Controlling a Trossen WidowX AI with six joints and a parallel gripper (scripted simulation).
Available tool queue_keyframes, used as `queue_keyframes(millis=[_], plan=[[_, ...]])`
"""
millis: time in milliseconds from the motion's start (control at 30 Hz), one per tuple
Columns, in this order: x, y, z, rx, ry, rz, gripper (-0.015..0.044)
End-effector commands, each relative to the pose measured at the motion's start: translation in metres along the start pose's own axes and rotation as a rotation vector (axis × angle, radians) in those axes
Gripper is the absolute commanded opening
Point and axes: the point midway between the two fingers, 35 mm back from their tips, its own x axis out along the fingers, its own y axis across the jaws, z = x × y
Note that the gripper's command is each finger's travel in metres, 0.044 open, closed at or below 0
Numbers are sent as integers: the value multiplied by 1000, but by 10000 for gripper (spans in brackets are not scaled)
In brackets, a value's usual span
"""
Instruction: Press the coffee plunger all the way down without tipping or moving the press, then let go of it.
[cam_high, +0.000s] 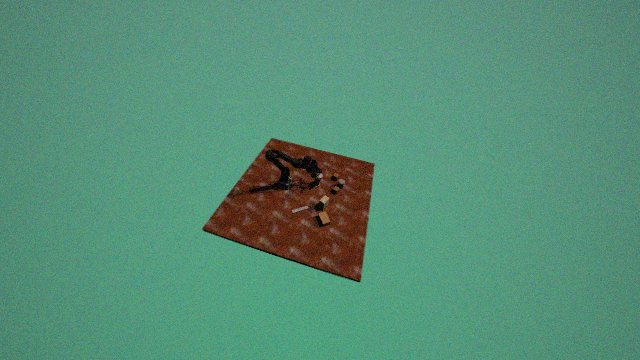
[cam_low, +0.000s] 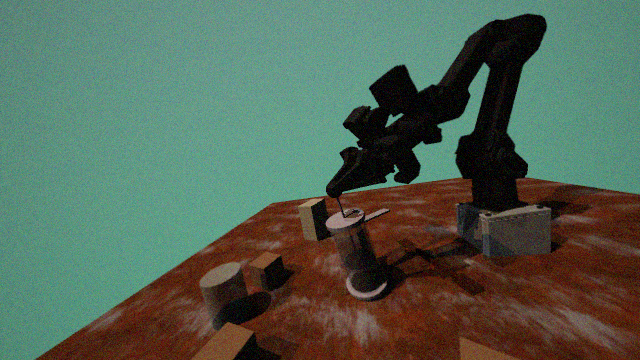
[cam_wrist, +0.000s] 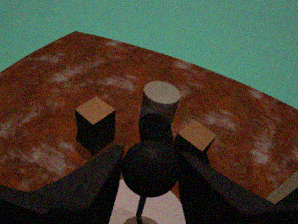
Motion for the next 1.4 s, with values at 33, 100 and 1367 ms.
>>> queue_keyframes(millis=[33, 100, 1367], plan=[[8, 0, -25, -10, 76, 1, 116], [10, 0, -25, -10, 76, 1, 116], [20, 0, -15, -10, 75, 1, 116]])
